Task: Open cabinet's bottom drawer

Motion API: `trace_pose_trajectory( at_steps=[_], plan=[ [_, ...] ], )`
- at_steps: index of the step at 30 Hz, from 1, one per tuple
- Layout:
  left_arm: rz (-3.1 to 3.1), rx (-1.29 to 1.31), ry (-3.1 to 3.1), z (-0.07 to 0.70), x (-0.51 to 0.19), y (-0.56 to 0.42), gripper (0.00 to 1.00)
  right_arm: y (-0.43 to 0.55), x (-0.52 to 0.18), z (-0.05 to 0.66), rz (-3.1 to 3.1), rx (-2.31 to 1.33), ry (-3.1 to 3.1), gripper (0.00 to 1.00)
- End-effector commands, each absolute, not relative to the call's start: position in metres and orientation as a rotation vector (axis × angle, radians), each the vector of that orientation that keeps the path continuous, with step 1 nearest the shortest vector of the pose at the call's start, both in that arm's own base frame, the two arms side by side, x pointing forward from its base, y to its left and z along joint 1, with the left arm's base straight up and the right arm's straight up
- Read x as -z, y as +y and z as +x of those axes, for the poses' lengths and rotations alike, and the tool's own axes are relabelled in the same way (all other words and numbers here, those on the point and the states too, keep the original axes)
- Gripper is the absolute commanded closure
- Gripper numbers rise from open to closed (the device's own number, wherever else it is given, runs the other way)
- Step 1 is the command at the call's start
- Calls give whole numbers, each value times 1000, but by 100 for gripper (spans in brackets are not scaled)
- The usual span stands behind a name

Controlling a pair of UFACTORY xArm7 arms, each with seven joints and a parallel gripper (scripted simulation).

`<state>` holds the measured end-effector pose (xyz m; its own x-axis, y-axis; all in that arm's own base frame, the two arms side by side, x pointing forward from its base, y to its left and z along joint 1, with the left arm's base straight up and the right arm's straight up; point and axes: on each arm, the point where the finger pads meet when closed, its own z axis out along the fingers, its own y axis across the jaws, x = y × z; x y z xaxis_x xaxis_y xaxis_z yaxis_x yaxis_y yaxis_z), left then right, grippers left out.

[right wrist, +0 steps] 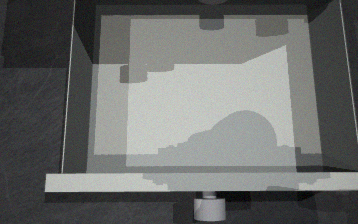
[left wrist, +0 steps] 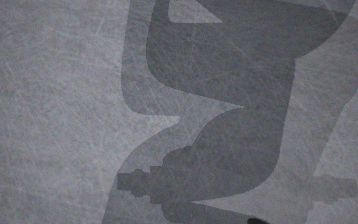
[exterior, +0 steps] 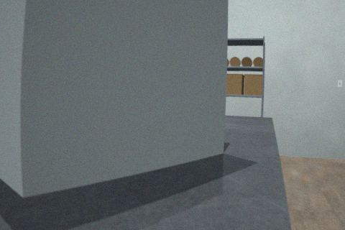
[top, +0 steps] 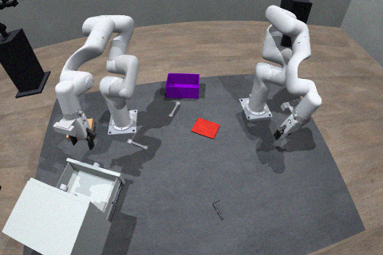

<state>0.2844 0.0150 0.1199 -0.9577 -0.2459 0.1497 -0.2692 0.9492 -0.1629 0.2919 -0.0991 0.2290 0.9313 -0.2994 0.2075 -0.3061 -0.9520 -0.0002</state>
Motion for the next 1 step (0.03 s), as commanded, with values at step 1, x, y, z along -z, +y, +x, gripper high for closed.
trace_pose_trajectory(
  at_steps=[1],
  plan=[
    [395,-276,-2978,285,-121,15,0,-99,-231,293,3054,-327,-479,0]
  ],
)
